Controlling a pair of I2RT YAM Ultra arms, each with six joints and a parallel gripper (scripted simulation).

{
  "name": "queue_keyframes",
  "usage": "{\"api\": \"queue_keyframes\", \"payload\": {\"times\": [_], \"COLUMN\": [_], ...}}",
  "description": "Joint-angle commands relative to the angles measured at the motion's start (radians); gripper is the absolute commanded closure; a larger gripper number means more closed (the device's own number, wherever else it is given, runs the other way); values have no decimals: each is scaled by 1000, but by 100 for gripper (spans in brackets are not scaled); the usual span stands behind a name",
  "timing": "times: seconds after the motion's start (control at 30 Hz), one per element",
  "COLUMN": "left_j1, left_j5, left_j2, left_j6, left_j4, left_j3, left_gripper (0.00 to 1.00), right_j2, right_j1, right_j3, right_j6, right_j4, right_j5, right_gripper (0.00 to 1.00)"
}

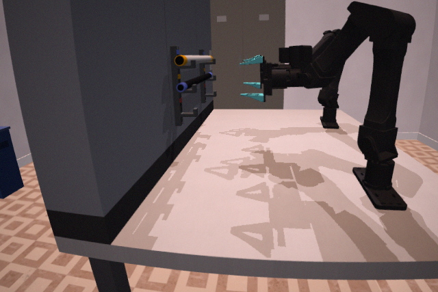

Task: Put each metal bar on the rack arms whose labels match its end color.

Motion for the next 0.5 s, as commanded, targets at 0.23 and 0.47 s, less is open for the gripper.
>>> {"api": "queue_keyframes", "payload": {"times": [0.23, 0.47], "left_j1": [69, 96], "left_j5": [65, 92], "left_j2": [100, 151], "left_j6": [-8, -7], "left_j4": [121, 166], "left_j3": [21, 29], "left_gripper": [0, 0], "right_j2": [151, 225], "right_j1": [-35, -48], "right_j3": [17, 31], "right_j6": [2, 2], "right_j4": [154, 214], "right_j5": [-33, -47], "right_gripper": [0, 0]}}
